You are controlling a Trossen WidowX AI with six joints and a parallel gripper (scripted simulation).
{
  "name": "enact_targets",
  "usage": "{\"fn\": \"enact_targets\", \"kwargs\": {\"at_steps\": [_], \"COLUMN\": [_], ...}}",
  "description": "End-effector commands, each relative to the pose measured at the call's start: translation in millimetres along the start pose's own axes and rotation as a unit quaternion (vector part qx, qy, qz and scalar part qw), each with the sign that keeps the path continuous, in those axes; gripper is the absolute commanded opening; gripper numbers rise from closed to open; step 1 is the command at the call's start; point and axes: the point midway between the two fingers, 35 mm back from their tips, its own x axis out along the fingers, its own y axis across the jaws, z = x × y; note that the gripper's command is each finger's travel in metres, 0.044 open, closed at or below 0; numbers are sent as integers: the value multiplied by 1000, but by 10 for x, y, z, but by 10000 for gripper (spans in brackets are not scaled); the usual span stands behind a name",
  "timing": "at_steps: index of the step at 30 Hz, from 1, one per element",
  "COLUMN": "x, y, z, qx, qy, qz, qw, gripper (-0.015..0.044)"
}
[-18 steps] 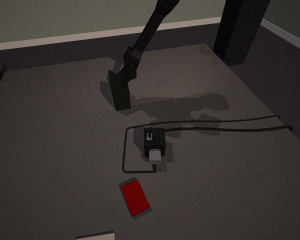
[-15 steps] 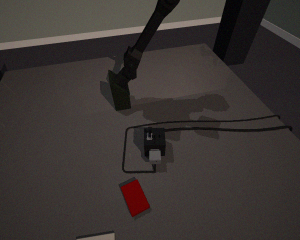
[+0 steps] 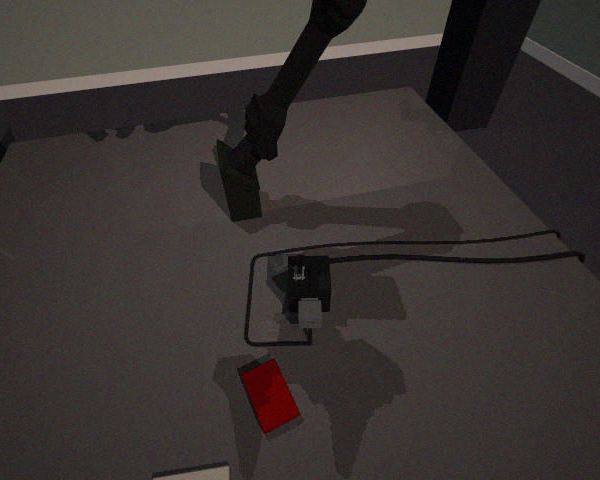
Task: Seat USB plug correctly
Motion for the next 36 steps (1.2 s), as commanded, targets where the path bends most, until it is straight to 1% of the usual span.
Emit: {"fn": "enact_targets", "kwargs": {"at_steps": [1,5,10,16,22,26,29,32,36], "x": [158,164,37,-308,-814,-1224,-1557,-1906,-2397], "y": [571,958,1410,1911,2284,2454,2535,2577,2570], "z": [498,925,1479,2090,2616,2918,3112,3278,3425], "qx": [191,319,455,577,638,646,635,611,561], "qy": [-30,-28,4,91,221,326,412,501,619], "qz": [114,204,316,443,533,566,574,567,531], "qw": [975,925,833,681,510,395,311,234,144], "gripper": [440,440,440,440,440,440,440,440,440]}}
